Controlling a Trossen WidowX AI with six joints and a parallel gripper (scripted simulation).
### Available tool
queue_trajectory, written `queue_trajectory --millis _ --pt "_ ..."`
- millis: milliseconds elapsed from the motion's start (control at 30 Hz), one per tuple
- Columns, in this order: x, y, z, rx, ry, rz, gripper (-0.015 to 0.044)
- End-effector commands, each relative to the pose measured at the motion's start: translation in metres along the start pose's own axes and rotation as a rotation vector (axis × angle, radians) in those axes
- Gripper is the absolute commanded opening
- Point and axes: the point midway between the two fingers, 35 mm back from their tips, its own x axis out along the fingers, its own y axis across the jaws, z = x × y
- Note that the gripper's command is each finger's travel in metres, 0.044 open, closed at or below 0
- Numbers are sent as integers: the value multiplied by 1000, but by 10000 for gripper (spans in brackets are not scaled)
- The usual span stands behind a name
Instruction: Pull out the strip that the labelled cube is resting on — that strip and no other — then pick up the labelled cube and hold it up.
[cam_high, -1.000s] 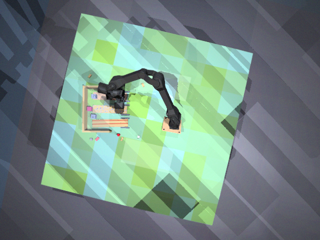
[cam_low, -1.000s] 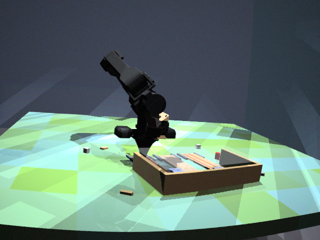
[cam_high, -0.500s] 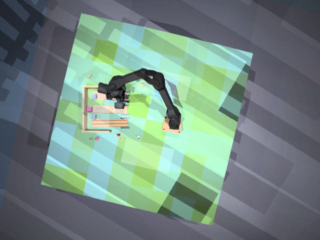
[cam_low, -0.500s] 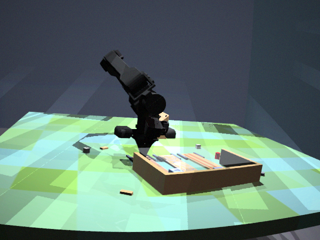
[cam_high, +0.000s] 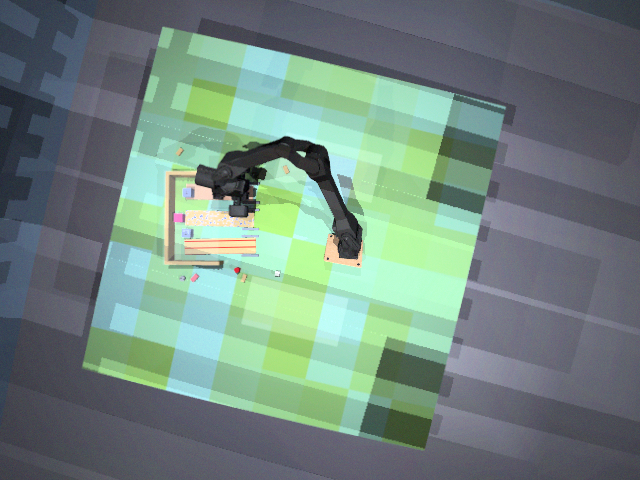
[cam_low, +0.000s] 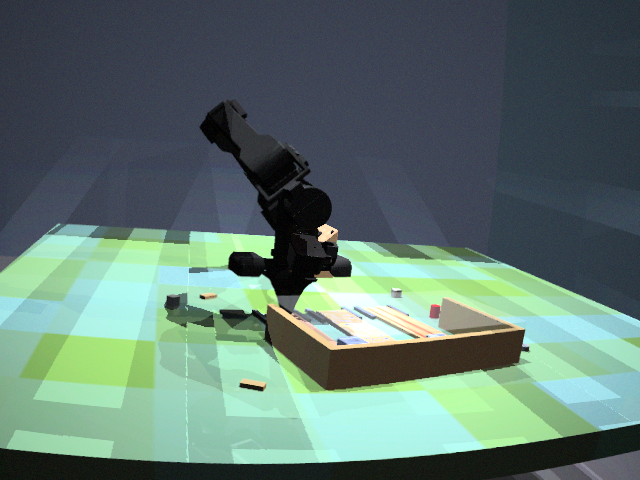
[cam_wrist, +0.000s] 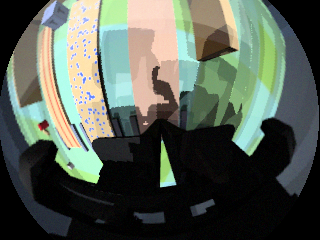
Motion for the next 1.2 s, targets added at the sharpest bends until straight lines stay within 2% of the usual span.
queue_trajectory --millis 0,1167 --pt "3 1 -1 -3 4 5 0" --pt "6 -1 -6 -3 4 5 0"
